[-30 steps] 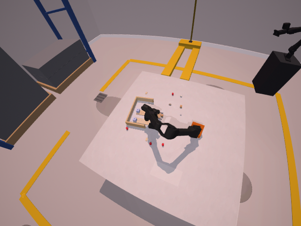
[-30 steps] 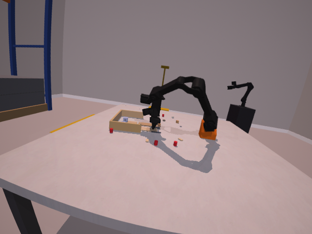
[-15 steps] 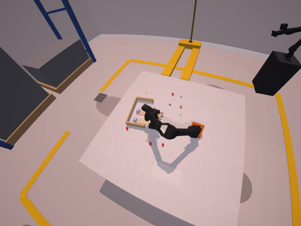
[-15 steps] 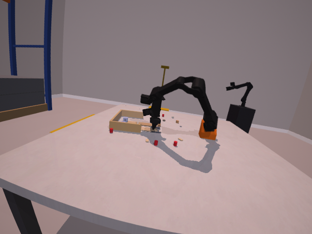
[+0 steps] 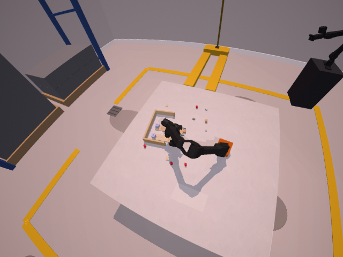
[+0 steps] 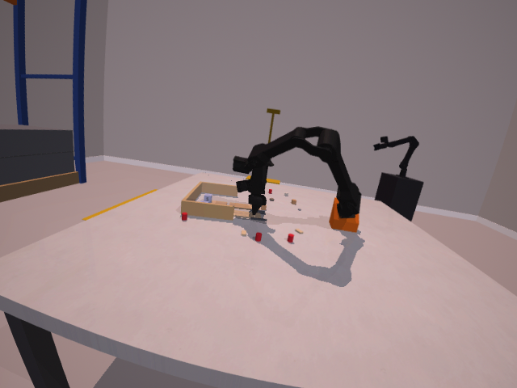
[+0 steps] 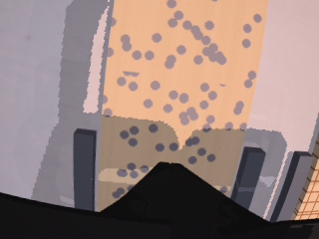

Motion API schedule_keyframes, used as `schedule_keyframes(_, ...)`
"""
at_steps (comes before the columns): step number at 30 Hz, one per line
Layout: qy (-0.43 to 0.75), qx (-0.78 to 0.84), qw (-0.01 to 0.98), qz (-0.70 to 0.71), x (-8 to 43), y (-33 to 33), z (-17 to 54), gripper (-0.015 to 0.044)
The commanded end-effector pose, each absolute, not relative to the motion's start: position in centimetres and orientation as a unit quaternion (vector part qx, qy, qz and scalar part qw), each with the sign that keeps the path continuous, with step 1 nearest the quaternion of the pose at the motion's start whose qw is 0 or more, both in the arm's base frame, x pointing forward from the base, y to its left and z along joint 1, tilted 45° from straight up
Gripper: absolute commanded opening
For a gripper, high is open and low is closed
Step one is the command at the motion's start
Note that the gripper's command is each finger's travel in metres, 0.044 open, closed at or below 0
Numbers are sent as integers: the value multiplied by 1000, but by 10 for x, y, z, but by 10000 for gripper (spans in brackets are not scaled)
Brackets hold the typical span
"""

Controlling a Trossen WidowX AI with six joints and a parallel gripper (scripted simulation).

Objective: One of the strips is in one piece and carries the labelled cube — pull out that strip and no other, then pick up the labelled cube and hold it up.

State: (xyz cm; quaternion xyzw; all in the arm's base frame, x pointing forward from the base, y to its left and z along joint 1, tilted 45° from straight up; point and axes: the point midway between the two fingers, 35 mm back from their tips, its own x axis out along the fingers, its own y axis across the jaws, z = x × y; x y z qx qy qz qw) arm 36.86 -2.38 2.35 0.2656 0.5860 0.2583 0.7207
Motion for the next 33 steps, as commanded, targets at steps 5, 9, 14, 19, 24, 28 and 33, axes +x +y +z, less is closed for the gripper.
schedule_keyframes(5,587,269,719,258,368,-23,22,0)
schedule_keyframes(9,586,269,719,258,369,-22,22,0)
schedule_keyframes(14,586,269,719,258,369,-22,22,0)
schedule_keyframes(19,586,269,719,258,369,-22,21,0)
schedule_keyframes(24,586,269,719,258,369,-21,21,0)
schedule_keyframes(28,586,269,719,258,369,-21,21,0)
schedule_keyframes(33,587,269,719,258,366,-21,20,0)
